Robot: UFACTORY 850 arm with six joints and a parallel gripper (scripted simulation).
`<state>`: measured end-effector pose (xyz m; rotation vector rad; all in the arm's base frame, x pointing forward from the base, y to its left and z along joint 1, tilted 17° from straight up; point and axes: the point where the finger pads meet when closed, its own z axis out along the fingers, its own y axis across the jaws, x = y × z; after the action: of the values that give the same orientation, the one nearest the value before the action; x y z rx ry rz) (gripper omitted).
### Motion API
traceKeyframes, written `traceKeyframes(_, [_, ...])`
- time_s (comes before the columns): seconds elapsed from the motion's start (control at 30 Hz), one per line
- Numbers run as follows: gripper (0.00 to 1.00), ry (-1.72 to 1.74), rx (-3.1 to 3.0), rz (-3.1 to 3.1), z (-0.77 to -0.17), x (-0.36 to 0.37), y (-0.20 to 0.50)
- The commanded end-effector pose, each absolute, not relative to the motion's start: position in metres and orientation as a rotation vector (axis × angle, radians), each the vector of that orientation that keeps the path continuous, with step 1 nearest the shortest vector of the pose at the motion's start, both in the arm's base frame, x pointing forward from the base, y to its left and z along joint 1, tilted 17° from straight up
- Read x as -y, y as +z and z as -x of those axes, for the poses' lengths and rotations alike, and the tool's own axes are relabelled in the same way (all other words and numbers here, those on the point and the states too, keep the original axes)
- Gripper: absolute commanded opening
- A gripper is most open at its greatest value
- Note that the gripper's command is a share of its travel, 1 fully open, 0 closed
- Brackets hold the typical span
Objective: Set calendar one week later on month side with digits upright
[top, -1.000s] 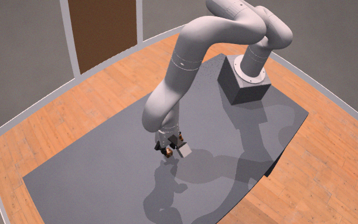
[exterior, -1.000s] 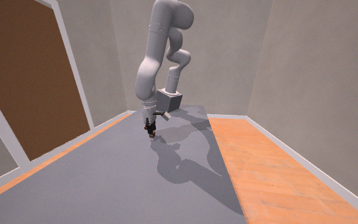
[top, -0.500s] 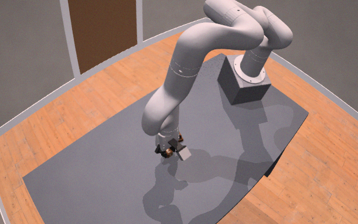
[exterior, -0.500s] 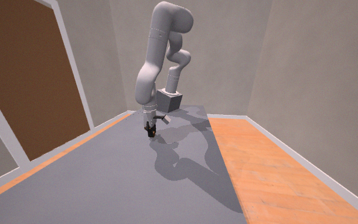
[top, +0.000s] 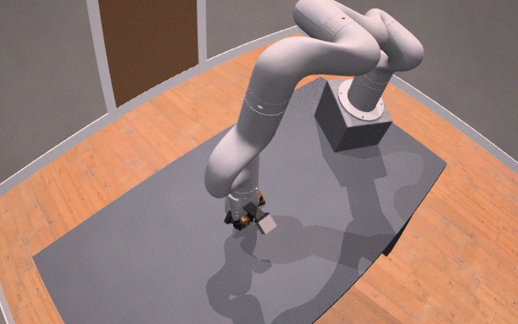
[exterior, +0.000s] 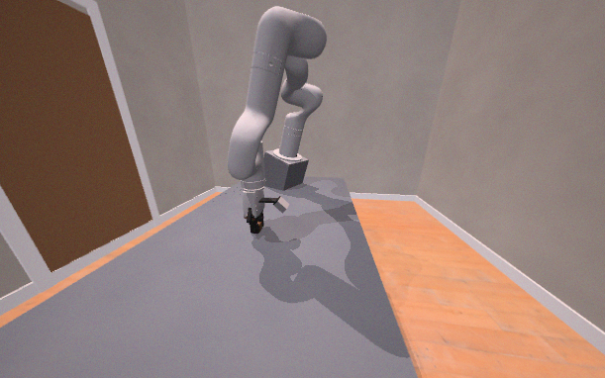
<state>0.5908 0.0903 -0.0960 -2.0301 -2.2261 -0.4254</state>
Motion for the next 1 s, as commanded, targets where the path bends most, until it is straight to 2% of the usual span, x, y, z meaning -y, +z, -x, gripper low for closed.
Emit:
traceKeyframes(0.0, [0.47,-0.427,2.227,2.031,-0.5917,-0.0902,-0.0954])
traceKeyframes(0.9, [0.47,-0.427,2.227,2.031,-0.5917,-0.0902,-0.0954])
traceKeyframes(0.93, [0.27,-0.427,2.227,2.031,-0.5917,-0.0902,-0.0954])
traceKeyframes(0.97, [0.27,-0.427,2.227,2.031,-0.5917,-0.0902,-0.0954])
